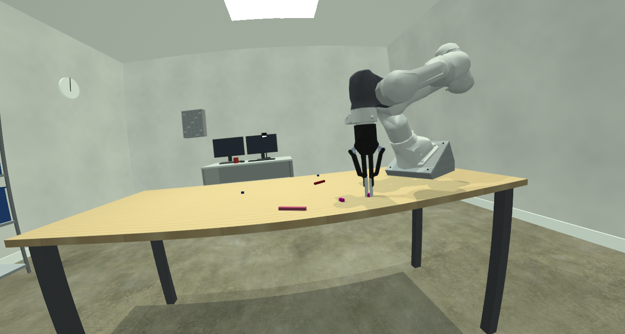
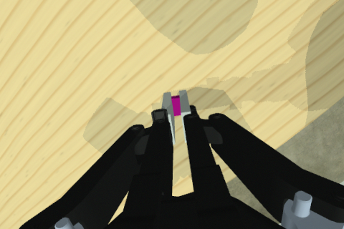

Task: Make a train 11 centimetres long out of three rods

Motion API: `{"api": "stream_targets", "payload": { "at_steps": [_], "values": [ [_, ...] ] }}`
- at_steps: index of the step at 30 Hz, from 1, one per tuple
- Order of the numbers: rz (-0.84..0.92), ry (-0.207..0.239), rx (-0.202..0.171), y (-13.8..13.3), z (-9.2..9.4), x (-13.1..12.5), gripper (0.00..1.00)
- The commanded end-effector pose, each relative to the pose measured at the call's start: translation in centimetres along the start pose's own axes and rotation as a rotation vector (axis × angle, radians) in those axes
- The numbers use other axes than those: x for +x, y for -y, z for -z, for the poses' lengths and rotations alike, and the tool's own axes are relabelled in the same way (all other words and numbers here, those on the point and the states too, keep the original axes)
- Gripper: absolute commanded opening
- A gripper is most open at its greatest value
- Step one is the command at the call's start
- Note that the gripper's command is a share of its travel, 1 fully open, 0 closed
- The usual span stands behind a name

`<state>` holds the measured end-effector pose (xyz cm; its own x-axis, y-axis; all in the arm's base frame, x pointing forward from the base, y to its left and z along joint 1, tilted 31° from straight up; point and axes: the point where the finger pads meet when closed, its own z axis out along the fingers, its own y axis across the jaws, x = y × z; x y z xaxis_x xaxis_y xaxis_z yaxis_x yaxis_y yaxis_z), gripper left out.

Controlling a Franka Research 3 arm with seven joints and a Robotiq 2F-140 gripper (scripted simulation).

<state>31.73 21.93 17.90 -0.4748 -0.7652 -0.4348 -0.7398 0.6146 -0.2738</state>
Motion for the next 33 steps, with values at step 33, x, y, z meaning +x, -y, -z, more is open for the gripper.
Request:
{"api": "stream_targets", "payload": {
  "at_steps": [33],
  "values": [
    [0.003,0.003,0.000,0.0,9.5,-0.1,0.12]
  ]
}}
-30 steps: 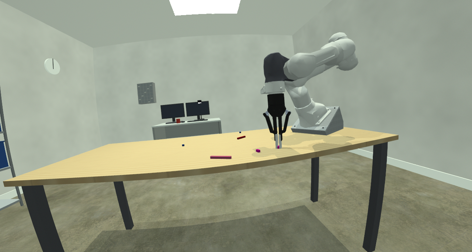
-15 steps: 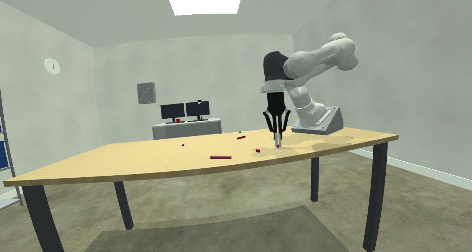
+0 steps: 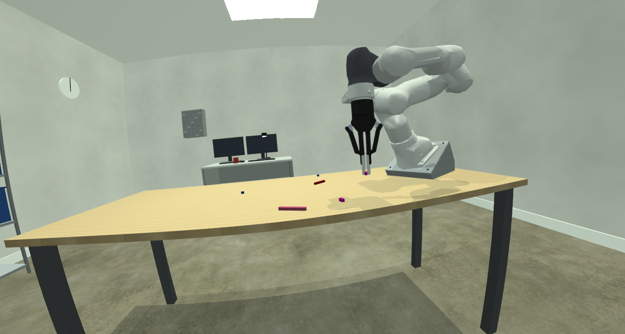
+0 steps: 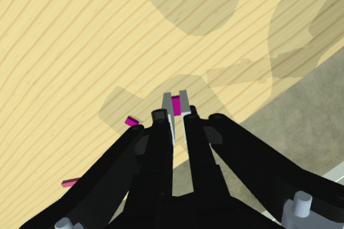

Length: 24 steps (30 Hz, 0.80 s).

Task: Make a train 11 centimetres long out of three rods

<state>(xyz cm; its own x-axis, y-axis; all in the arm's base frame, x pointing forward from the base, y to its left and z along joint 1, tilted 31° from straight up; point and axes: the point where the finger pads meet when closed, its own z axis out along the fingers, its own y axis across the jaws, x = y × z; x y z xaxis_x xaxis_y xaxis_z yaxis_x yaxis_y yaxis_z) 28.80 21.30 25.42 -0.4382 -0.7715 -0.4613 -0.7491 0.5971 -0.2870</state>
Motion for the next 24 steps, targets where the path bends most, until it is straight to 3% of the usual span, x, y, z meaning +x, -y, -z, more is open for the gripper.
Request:
{"api": "stream_targets", "payload": {
  "at_steps": [1,15,24],
  "values": [
    [-0.021,-0.036,-0.003,-0.3,1.9,1.2,0.12],
    [-0.026,-0.031,0.000,-0.1,2.0,1.0,0.12],
    [-0.141,0.096,0.083,5.5,0.9,-4.3,0.12]
  ]
}}
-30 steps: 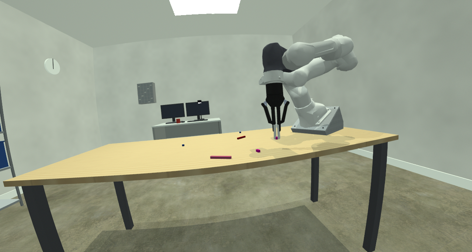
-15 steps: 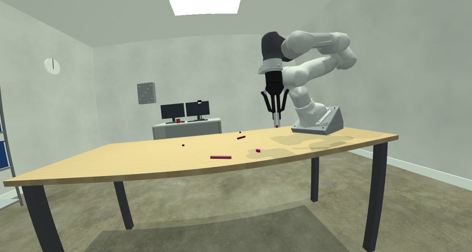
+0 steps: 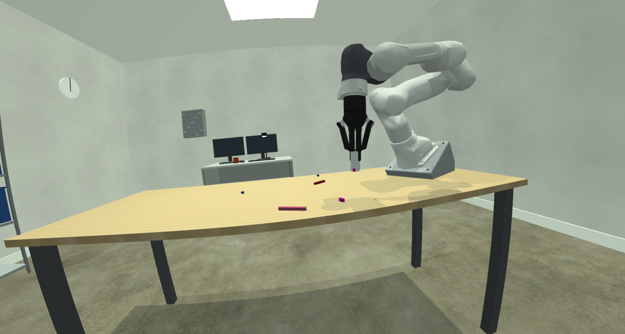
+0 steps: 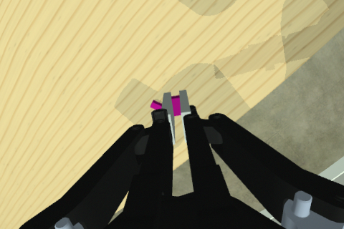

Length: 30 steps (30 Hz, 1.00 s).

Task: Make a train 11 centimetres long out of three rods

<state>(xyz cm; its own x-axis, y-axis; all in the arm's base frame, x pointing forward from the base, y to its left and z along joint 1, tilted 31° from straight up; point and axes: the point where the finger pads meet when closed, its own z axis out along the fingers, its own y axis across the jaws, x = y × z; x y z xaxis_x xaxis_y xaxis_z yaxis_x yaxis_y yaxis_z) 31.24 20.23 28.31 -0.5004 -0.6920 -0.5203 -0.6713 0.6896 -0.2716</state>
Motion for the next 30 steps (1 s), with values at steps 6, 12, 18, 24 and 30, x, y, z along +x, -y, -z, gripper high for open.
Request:
{"api": "stream_targets", "payload": {
  "at_steps": [6,12,18,24,30],
  "values": [
    [-0.081,0.125,0.066,4.5,-1.2,-5.6,0.12],
    [-0.134,0.197,0.101,7.7,-1.5,-8.7,0.12],
    [-0.185,0.273,0.133,11.3,-1.6,-11.8,0.12],
    [-0.226,0.343,0.158,14.8,-1.5,-14.5,0.12],
    [-0.268,0.425,0.181,19.4,-1.2,-17.7,0.12]
  ]
}}
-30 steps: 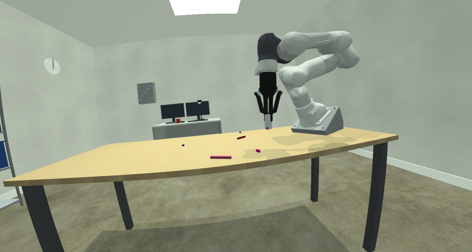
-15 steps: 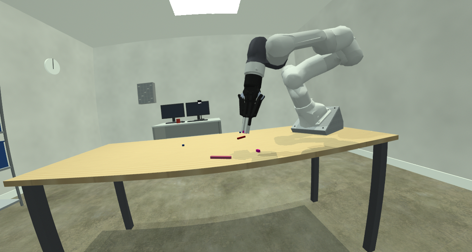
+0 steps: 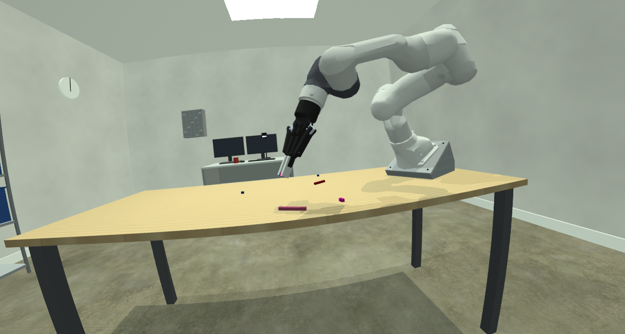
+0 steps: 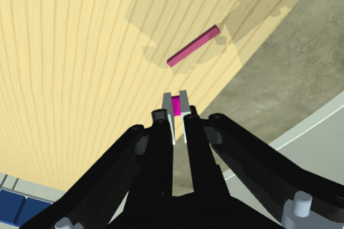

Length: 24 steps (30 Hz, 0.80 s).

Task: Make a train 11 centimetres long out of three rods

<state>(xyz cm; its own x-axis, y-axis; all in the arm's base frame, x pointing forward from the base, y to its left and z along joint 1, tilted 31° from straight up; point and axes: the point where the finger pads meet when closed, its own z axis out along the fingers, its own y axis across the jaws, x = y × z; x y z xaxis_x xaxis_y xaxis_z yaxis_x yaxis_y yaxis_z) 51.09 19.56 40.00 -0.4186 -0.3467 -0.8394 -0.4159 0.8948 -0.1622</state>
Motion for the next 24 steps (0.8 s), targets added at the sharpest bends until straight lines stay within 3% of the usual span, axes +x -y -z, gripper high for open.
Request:
{"api": "stream_targets", "payload": {
  "at_steps": [1,5,7,8,15,18,22,24],
  "values": [
    [0.033,0.075,0.008,2.2,-1.4,-3.3,0.12],
    [0.006,0.127,0.012,4.9,-2.4,-6.1,0.12],
    [0.006,0.127,0.012,4.9,-2.4,-6.1,0.12],
    [-0.009,0.155,0.011,6.7,-3.0,-7.8,0.12],
    [-0.050,0.205,-0.012,13.1,-4.7,-11.8,0.12],
    [-0.073,0.192,-0.033,16.8,-5.4,-12.4,0.12],
    [-0.115,0.122,-0.061,22.0,-6.1,-11.0,0.12],
    [-0.115,0.122,-0.061,22.0,-6.1,-11.0,0.12]
  ]
}}
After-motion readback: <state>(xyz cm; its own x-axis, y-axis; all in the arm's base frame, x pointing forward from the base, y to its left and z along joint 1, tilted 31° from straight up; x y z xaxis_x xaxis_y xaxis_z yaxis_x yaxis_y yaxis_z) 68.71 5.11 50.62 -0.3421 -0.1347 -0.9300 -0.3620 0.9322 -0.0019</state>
